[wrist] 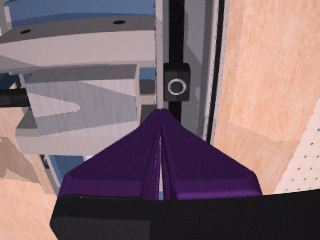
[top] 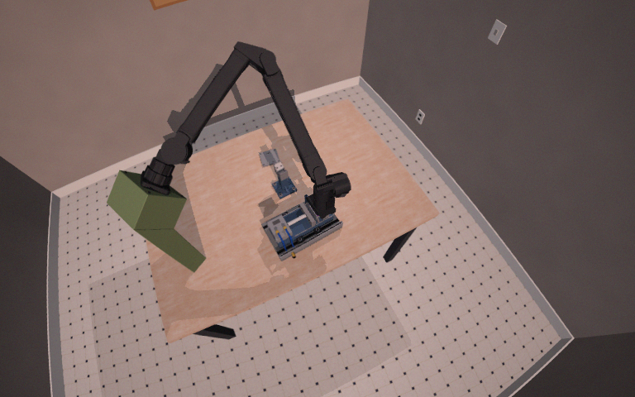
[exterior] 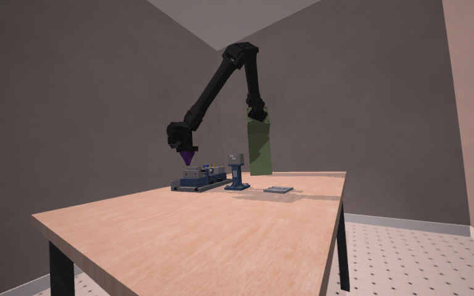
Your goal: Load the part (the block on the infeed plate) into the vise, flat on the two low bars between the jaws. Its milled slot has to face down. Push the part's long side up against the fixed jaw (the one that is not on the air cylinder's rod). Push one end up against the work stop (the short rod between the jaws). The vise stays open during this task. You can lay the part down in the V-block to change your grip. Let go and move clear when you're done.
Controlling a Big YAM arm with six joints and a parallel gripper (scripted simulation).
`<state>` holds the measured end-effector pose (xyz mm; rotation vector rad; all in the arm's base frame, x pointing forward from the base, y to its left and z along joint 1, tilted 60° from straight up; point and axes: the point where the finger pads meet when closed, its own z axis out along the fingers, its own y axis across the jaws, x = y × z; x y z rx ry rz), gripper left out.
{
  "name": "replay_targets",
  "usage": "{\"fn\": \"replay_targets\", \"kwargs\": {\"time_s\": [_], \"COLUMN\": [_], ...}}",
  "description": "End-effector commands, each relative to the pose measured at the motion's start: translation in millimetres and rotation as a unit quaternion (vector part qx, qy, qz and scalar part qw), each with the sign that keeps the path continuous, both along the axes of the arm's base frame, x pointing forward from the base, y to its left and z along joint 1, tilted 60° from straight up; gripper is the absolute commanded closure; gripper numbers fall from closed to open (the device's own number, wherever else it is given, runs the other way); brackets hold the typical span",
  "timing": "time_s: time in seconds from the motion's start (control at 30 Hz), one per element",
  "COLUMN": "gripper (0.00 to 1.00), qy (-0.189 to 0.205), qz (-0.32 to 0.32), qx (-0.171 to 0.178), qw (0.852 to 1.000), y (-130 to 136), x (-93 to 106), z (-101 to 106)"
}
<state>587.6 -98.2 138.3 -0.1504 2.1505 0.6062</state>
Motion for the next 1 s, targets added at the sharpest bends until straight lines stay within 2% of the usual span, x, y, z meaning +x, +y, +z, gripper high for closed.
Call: {"fn": "replay_targets", "kwargs": {"time_s": [0.0,0.27,0.3,0.97], "gripper": [1.00,1.00,1.00,1.00], "qy": [-0.003,-0.003,-0.007,-0.003], "qz": [0.008,0.008,0.008,0.008], "qx": [0.001,0.001,0.000,0.001], "qw": [1.000,1.000,1.000,1.000], "y": [13.0,13.2,13.3,15.6], "x": [7.9,9.8,10.1,14.7], "z": [-0.5,-1.2,3.7,-3.7]}}
